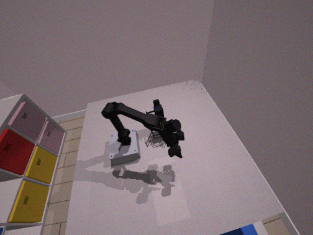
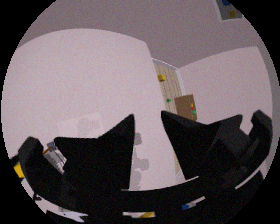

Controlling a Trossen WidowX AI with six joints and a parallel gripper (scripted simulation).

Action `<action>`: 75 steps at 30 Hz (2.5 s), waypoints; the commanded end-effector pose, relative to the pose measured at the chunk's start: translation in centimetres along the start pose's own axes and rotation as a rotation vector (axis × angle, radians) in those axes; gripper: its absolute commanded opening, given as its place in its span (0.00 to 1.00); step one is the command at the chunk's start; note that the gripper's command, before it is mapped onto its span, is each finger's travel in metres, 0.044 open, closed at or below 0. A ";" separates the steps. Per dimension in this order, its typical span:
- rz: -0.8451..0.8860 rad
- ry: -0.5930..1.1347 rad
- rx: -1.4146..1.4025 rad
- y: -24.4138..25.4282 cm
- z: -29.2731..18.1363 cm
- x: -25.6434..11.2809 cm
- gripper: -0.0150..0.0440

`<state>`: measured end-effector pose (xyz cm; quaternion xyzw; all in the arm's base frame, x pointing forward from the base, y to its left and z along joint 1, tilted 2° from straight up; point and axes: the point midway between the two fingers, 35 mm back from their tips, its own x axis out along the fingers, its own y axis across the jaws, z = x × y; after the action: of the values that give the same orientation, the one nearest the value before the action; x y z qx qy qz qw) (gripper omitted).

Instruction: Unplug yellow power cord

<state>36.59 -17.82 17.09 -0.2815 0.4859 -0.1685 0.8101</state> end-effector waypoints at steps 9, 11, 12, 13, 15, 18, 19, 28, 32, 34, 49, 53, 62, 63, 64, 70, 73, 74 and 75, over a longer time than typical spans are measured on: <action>0.368 0.341 0.842 12.4 0.4 -4.1 0.53; 0.379 0.404 0.924 13.5 0.2 -4.8 0.53; 0.382 0.437 0.964 14.0 0.1 -5.1 0.53; 0.383 0.471 1.004 14.5 0.0 -5.5 0.53; 0.379 0.542 1.084 15.5 -0.3 -6.3 0.53; 0.358 0.651 1.200 16.9 -0.8 -7.5 0.53; 0.348 0.688 1.238 17.3 -0.9 -7.9 0.53; 0.276 0.848 1.395 19.0 -1.7 -9.7 0.53; 0.276 0.848 1.395 19.0 -1.7 -9.7 0.53; 0.276 0.848 1.395 19.0 -1.7 -9.7 0.53; 0.277 0.849 1.395 19.6 -1.6 -10.2 0.53; 0.277 0.849 1.395 20.1 -1.6 -10.6 0.53; 0.278 0.851 1.395 21.2 -1.5 -11.6 0.53; 0.278 0.851 1.395 21.3 -1.5 -11.7 0.53; 0.278 0.851 1.395 21.4 -1.5 -11.8 0.53; 0.279 0.852 1.395 22.0 -1.5 -12.4 0.53; 0.279 0.852 1.395 22.1 -1.5 -12.3 0.53; 0.279 0.852 1.395 22.1 -1.5 -12.3 0.53; 0.279 0.852 1.395 22.2 -1.6 -12.2 0.53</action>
<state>29.45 5.68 11.39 0.4337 0.5662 -0.4207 0.5606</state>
